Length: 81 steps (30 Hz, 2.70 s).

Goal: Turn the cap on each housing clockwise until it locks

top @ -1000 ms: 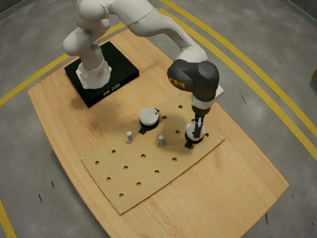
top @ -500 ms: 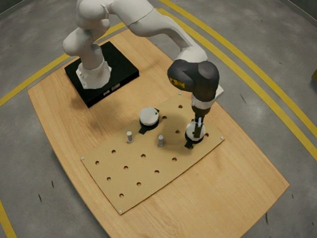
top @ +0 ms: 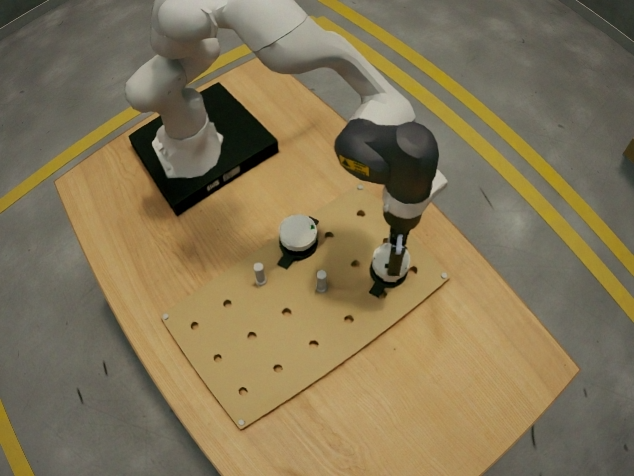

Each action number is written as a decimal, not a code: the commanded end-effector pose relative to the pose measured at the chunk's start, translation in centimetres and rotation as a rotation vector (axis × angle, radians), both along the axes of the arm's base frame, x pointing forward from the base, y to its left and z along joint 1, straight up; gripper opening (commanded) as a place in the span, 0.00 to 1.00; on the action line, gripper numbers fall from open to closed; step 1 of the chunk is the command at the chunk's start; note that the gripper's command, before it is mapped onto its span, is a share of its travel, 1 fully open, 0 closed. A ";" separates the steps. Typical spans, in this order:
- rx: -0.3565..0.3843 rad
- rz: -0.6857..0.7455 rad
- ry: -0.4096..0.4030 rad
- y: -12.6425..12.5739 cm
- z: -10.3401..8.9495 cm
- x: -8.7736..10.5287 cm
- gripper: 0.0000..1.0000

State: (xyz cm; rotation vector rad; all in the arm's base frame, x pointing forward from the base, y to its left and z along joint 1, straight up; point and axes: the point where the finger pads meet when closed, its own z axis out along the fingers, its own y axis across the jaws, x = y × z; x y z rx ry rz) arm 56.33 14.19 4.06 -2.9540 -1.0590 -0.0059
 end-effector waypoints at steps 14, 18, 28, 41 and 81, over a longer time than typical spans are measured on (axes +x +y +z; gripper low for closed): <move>-0.004 0.004 0.003 -0.7 -0.2 0.0 0.10; -0.004 0.004 0.003 -0.9 -0.2 -0.1 0.10; -0.004 0.005 0.003 -1.2 -0.2 -0.1 0.10; -0.004 0.005 0.003 -1.9 -0.2 -0.2 0.10; -0.004 0.005 0.003 -5.5 -0.2 -0.5 0.10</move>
